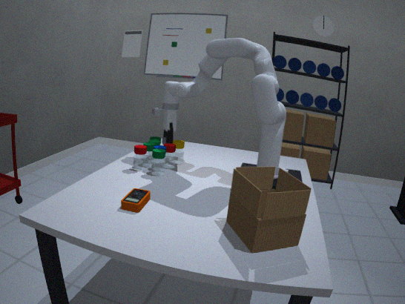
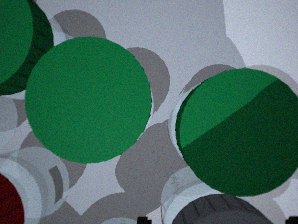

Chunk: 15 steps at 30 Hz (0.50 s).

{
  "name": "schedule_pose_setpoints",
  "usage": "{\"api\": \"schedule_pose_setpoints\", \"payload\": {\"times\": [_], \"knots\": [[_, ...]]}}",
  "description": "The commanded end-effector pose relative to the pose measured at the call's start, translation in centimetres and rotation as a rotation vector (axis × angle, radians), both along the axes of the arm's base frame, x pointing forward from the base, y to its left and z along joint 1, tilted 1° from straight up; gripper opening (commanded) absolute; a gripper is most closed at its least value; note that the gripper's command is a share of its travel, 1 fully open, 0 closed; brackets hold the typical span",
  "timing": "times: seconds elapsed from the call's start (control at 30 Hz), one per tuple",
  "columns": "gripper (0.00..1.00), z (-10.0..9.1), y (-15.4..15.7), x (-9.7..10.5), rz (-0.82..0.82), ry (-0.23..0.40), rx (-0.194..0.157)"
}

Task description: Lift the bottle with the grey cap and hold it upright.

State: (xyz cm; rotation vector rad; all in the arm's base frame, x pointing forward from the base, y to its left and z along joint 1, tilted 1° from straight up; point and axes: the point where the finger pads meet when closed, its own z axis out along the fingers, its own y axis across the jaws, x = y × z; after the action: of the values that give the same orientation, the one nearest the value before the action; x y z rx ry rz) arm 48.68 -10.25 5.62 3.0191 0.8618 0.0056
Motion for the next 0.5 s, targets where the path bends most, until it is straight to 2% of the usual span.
{"api": "schedule_pose_setpoints", "payload": {"times": [0.0, 0.03, 0.47], "knots": [[0.79, 0.17, -0.03, 0.13, 0.000, 0.000, -0.018], [0.00, 0.15, -0.03, 0.14, 0.000, -0.004, -0.001], [0.00, 0.15, -0.03, 0.14, 0.000, -0.004, -0.001]]}}
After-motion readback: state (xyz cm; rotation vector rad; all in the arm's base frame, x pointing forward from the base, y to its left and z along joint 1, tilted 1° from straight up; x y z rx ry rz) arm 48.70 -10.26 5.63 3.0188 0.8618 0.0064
